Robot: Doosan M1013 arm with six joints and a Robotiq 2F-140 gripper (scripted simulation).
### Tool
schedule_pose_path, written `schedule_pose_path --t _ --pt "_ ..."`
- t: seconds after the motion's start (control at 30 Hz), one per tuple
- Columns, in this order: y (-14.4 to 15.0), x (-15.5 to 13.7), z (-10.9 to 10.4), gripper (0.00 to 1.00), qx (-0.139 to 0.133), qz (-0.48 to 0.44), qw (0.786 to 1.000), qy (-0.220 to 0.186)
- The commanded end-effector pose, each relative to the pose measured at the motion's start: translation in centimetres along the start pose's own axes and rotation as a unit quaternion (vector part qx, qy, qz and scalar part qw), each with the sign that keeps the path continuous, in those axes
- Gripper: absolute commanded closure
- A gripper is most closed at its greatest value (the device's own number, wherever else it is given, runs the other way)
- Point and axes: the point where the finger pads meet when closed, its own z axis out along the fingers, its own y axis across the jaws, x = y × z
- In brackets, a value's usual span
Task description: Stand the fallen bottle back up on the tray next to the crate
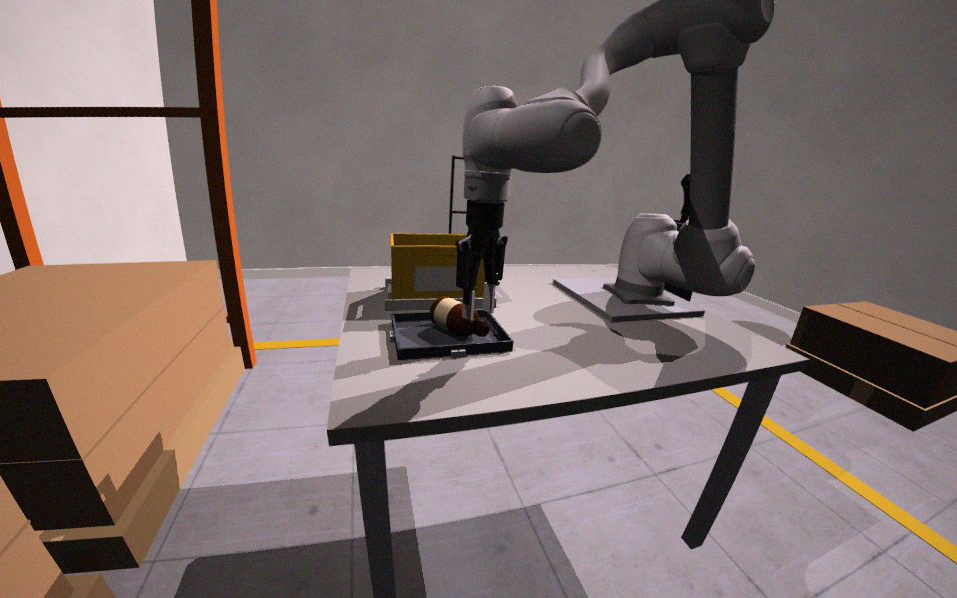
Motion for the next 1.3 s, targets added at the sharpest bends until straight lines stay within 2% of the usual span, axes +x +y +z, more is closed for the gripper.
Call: schedule_pose_path --t 0.0,0.57,1.27 --pt "0.0 0.0 0.0 0.56 0.000 0.000 1.000 0.000" --pt "0.0 0.0 0.4 0.56 0.000 0.000 1.000 0.000" --pt "0.0 0.0 2.6 0.56 0.000 0.000 1.000 0.000"
